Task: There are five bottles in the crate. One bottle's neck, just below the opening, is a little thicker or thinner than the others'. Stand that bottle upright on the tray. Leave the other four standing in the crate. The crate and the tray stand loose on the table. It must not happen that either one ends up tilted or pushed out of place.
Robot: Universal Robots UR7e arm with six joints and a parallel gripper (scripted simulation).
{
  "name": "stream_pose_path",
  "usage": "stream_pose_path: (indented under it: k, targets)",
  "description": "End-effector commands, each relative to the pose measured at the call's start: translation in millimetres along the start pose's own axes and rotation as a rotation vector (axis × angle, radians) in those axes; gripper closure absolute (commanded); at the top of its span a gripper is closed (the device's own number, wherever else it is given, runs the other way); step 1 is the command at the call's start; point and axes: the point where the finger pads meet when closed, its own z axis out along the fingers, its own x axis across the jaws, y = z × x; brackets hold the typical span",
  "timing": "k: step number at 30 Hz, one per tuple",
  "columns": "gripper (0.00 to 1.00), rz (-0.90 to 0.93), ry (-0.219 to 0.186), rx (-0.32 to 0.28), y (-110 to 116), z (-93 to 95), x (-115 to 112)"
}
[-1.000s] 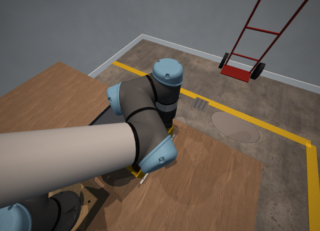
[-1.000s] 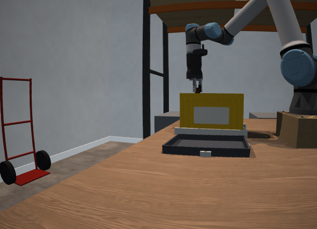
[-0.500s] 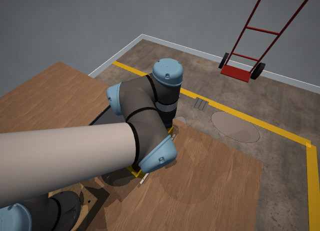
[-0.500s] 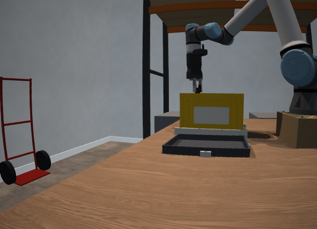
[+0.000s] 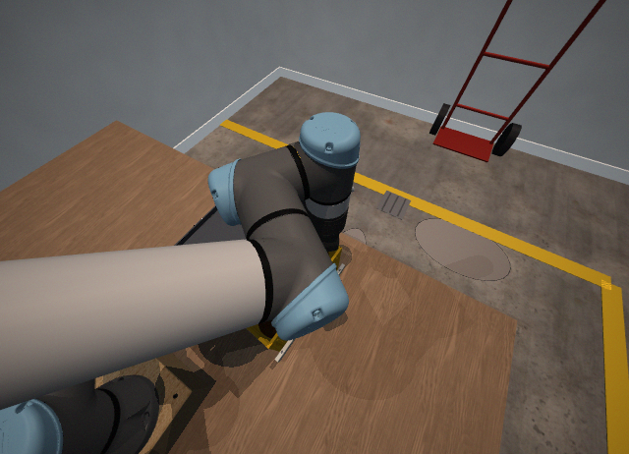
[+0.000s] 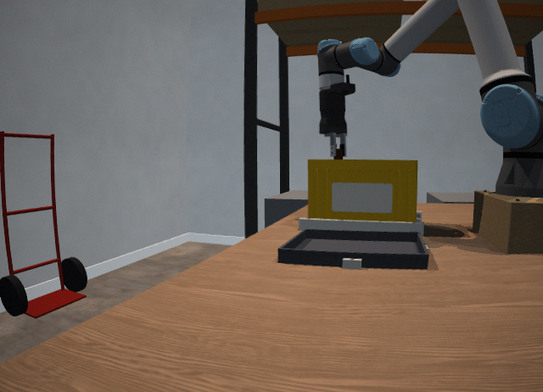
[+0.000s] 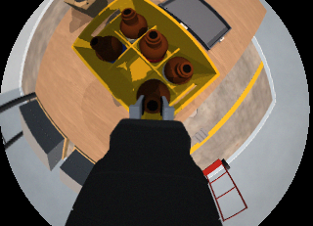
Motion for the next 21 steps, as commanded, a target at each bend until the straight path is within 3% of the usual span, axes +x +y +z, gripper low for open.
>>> stream_pose_path:
  k: [1, 21]
  targets:
    - [1.0, 0.0, 0.001, -0.002, 0.4, -3.8, 0.1]
    - [1.0, 0.0, 0.001, -0.002, 0.3, -24.1, 0.1]
